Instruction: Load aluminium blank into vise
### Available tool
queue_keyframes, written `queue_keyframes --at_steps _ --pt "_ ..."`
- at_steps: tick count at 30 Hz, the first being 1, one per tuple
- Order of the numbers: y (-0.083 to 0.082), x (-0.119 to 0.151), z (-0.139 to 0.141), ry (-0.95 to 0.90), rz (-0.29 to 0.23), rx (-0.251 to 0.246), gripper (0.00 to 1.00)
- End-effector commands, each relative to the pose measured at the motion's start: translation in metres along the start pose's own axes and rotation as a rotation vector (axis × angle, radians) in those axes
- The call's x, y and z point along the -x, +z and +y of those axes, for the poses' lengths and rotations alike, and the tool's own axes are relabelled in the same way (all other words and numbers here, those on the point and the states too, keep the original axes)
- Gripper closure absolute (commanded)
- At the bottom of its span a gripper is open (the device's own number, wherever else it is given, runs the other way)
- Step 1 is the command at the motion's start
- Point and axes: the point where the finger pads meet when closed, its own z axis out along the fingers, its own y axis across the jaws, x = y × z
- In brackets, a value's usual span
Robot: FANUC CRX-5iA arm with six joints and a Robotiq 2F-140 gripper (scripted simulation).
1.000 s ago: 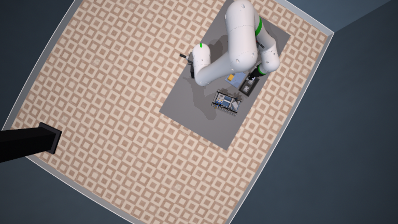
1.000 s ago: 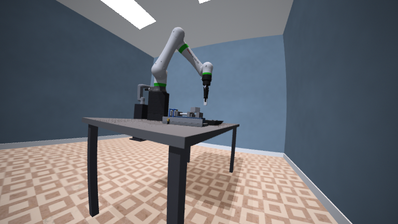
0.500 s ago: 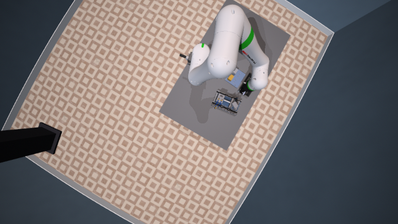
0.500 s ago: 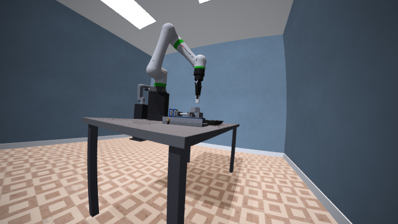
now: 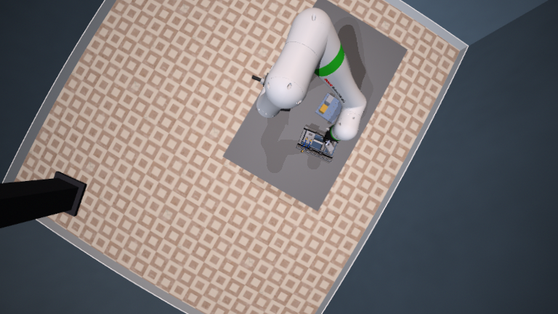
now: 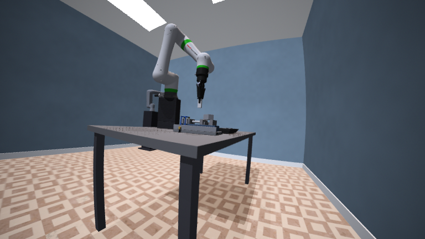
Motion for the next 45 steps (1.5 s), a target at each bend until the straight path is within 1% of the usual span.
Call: queue_keyframes --at_steps 1,31,32,34,36,38,39,45 --pt "0.000 0.000 0.000 0.000 0.000 0.000 1.00" --pt "0.000 -0.001 0.001 0.006 0.000 0.000 1.00" --pt "0.000 -0.005 0.002 0.036 0.000 0.000 1.00" --pt "-0.001 -0.026 0.008 0.188 0.000 0.000 1.00" --pt "-0.001 -0.034 0.011 0.245 0.000 0.000 1.00" --pt "-0.001 -0.034 0.011 0.245 0.000 0.000 1.00" --pt "-0.001 -0.048 0.016 0.357 0.000 0.000 1.00" --pt "0.000 -0.077 0.026 0.578 0.000 0.000 1.00"
